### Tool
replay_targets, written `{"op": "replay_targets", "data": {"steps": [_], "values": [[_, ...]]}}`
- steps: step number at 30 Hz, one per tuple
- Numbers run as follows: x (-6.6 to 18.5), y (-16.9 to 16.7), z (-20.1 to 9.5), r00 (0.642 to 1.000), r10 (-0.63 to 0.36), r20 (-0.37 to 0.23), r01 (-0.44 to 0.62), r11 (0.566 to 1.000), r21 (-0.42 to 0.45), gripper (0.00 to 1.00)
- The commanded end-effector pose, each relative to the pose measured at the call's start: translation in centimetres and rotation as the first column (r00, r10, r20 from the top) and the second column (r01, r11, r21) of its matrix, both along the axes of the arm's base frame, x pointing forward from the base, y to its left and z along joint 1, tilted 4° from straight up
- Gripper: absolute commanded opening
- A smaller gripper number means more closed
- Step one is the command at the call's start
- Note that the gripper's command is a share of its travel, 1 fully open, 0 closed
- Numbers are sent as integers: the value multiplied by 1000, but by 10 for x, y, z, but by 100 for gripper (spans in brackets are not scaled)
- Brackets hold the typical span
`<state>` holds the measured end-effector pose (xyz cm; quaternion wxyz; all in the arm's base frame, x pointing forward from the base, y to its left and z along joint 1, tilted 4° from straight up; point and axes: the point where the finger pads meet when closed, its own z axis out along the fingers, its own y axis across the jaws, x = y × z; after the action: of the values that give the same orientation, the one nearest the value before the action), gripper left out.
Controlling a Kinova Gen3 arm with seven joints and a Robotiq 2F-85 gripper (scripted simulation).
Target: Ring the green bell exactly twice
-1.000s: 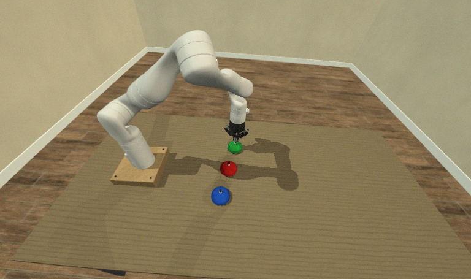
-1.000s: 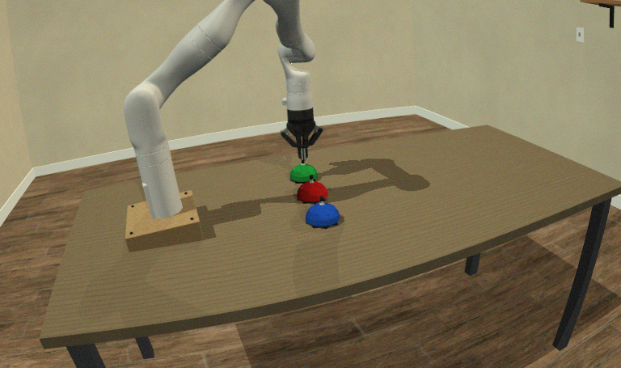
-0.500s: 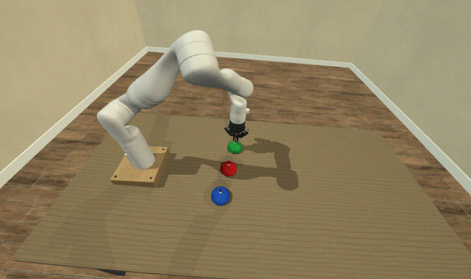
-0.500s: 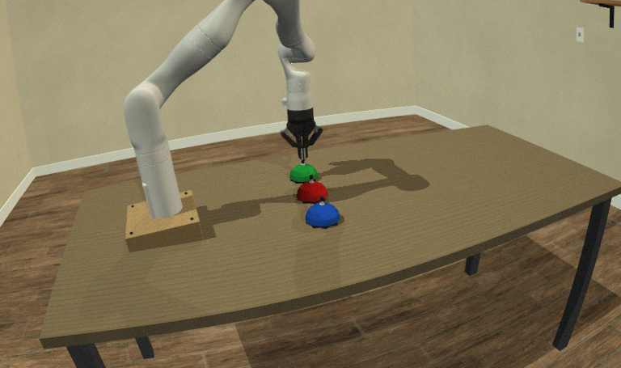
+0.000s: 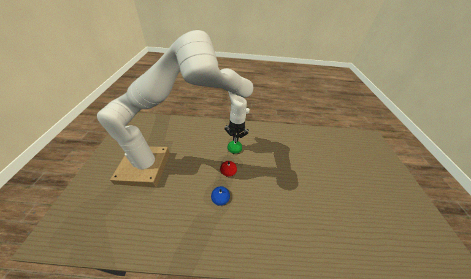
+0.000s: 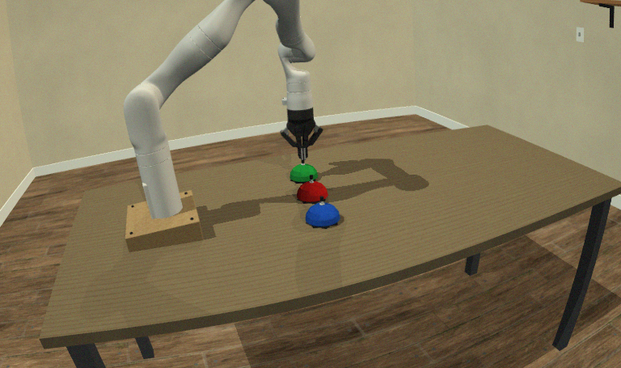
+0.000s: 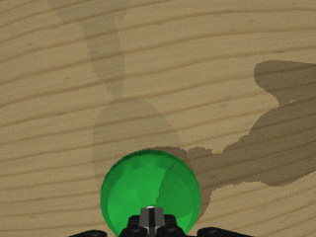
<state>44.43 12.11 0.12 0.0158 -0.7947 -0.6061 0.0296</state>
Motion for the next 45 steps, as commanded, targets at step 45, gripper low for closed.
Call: {"op": "replay_targets", "data": {"steps": [45], "values": [[4,1,69,1000,1,-1,-1,1000,1,0]]}}
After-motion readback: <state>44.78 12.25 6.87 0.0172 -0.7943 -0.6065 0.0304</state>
